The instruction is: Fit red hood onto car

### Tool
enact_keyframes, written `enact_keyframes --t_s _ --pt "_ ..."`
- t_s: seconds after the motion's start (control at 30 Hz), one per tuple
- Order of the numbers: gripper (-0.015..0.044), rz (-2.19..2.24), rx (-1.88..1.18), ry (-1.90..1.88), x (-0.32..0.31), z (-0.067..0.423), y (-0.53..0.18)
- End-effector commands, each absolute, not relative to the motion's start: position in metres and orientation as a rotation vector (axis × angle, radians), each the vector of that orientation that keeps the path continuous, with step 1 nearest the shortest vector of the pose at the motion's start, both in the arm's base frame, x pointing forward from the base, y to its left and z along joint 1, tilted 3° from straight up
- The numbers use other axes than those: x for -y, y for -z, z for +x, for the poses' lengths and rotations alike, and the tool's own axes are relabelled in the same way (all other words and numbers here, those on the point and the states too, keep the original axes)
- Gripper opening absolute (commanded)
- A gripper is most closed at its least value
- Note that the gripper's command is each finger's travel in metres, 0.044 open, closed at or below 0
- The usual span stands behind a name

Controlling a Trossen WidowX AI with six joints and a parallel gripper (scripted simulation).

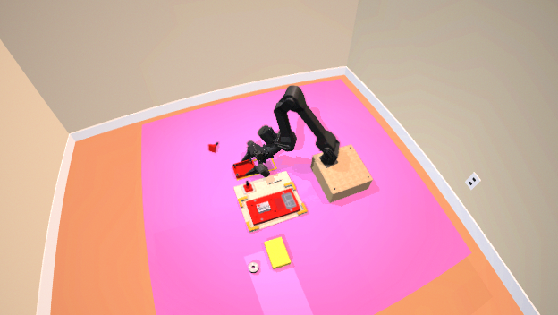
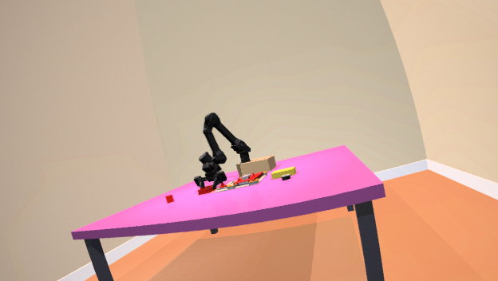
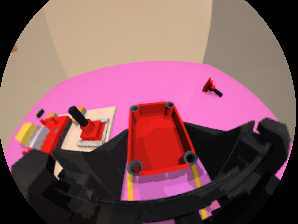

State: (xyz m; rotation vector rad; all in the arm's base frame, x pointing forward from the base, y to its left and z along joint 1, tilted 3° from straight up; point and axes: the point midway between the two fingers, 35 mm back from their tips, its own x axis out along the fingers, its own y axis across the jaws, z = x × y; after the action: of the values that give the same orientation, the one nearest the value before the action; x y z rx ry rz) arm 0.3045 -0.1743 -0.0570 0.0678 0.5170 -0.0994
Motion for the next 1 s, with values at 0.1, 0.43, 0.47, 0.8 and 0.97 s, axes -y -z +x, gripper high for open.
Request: enact_keyframes --t_s 0.1,0.43,0.47,0.8,0.97 --pt "0.0091 0.066 -0.516 0.101 0.176 0.306 0.048" --pt "0.0000 0.066 -0.516 0.101 0.179 0.307 0.028" --pt "0.0000 0.066 -0.516 0.101 0.179 0.308 0.026" --pt "0.0000 0.066 -0.515 0.100 0.179 0.307 0.006" --pt "0.0000 0.066 -0.515 0.100 0.179 0.306 -0.004"
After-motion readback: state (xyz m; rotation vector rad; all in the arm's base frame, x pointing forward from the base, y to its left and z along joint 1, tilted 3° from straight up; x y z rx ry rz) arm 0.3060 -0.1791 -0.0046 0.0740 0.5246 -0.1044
